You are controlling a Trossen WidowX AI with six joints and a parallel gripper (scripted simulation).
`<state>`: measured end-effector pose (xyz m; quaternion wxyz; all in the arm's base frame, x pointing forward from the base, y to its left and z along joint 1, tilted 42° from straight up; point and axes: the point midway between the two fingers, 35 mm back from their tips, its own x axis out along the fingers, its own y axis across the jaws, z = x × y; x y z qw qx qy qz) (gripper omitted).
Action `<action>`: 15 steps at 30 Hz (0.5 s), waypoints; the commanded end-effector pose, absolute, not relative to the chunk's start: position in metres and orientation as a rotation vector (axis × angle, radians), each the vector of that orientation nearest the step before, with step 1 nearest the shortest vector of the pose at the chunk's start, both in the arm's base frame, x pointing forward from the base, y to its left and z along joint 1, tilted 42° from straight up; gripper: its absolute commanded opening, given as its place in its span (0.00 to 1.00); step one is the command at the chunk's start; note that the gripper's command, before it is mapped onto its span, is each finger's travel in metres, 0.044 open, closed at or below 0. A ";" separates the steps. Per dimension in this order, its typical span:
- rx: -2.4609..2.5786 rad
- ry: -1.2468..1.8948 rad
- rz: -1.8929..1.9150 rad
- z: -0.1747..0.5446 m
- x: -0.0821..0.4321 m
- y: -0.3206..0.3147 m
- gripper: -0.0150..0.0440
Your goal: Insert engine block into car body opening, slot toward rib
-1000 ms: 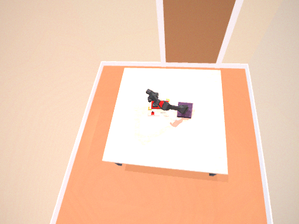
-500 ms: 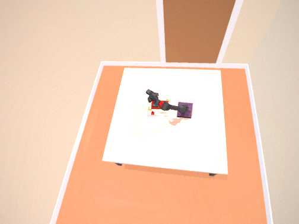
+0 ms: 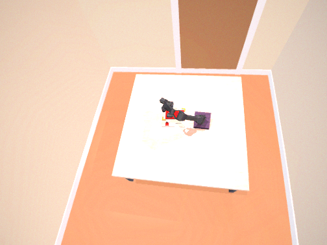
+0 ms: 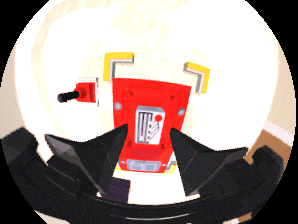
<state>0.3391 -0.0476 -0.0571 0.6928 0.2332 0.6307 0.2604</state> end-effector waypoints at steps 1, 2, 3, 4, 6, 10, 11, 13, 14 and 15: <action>0.519 1.409 0.581 -0.057 0.339 -0.048 0.88; 0.519 1.409 0.581 -0.057 0.339 -0.048 0.93; 0.519 1.409 0.581 -0.057 0.339 -0.048 0.97; 0.519 1.409 0.581 -0.057 0.339 -0.048 1.00; 0.519 1.409 0.581 -0.057 0.339 -0.048 1.00; 0.519 1.409 0.581 -0.057 0.339 -0.048 1.00; 0.519 1.409 0.581 -0.057 0.339 -0.048 1.00; 0.519 1.409 0.581 -0.057 0.339 -0.048 1.00; 0.519 1.409 0.581 -0.057 0.339 -0.048 1.00; 0.519 1.409 0.581 -0.057 0.339 -0.048 1.00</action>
